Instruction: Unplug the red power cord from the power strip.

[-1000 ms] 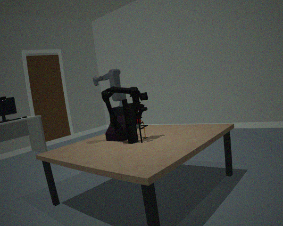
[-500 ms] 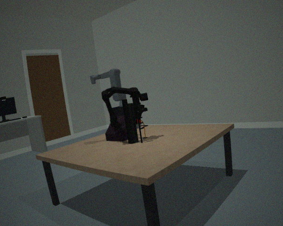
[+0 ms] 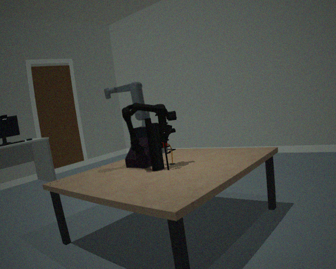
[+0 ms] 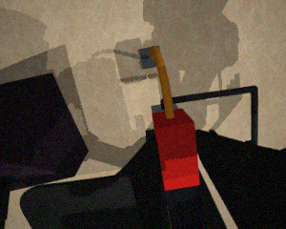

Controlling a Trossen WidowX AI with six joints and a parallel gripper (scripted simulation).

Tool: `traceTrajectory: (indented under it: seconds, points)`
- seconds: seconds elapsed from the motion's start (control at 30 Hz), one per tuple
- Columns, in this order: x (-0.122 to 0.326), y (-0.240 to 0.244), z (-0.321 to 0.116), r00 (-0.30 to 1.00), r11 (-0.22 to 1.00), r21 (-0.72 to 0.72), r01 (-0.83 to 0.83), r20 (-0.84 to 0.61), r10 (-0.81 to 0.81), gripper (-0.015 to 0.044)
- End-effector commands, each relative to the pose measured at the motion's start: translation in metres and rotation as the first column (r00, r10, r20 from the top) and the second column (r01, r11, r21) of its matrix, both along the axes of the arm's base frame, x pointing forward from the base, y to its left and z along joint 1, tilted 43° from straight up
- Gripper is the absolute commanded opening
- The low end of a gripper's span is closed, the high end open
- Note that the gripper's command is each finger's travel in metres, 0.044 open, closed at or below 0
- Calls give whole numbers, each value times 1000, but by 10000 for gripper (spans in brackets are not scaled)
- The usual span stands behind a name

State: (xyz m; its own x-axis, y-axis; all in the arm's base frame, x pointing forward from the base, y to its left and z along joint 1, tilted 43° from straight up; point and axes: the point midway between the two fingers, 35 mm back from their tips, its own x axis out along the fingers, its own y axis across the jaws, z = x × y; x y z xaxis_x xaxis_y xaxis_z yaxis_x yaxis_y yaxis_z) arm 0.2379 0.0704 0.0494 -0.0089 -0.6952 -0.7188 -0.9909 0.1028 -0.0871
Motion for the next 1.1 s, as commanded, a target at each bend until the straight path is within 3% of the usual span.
traceTrajectory:
  seconds: [0.0,0.73,1.07]
  points:
    - [4,16,-9,1000,999,40,-3,13,3,0]
    - [8,46,-28,1000,999,42,-7,14,6,0]
    - [7,39,-27,1000,999,39,-9,14,8,263]
